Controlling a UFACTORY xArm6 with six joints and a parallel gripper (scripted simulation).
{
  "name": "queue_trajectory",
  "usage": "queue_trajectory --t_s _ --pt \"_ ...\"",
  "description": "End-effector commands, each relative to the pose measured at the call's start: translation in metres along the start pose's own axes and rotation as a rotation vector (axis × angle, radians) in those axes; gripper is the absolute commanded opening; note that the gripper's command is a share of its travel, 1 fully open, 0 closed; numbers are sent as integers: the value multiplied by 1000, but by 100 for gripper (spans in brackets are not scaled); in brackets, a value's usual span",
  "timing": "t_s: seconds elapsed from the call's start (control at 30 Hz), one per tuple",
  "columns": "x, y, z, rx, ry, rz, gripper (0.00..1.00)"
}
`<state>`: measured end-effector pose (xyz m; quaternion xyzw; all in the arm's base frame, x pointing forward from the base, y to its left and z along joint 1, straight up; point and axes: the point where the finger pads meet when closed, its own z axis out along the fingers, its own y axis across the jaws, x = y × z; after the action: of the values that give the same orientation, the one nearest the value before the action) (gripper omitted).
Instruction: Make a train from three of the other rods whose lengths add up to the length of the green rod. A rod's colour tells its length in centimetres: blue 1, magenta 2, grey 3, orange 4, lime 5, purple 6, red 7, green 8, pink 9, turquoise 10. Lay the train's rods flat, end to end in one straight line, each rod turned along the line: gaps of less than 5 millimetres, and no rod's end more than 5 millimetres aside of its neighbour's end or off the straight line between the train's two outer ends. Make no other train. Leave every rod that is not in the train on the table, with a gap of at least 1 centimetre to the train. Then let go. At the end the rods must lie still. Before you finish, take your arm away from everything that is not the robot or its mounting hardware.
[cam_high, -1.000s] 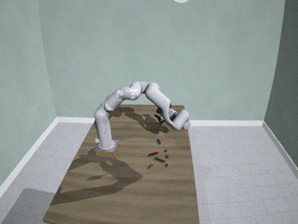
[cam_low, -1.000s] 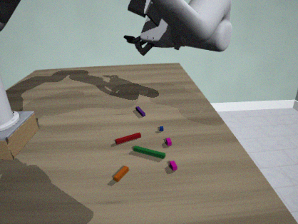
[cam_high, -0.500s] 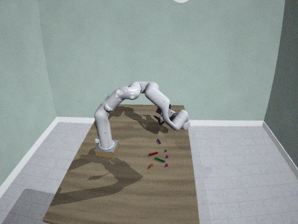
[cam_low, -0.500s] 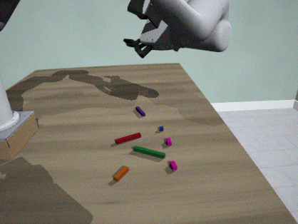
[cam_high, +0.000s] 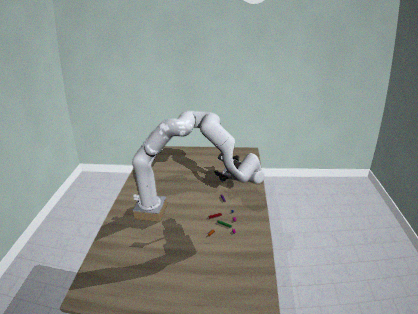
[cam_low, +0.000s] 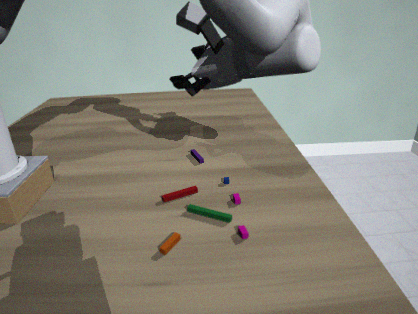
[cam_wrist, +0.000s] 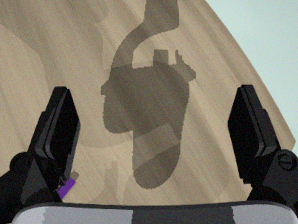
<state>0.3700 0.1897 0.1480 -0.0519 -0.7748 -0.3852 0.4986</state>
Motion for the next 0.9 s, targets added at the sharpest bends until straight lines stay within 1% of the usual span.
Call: queue_trajectory --t_s 0.0,0.2,0.27,0.3,0.43,0.77,0.83,0.87 --pt "-14 -17 -1 46 -91 132 100" --pt "-27 -38 -5 86 -184 267 100" --pt "-27 -38 -5 86 -184 267 100" --pt "-33 -48 -7 103 -232 331 100" --pt "-40 -61 -11 122 -292 407 100" --pt "-56 -96 -26 162 -476 612 100" --pt "-56 -96 -26 162 -476 612 100" --pt "-60 -106 -32 169 -534 668 100"
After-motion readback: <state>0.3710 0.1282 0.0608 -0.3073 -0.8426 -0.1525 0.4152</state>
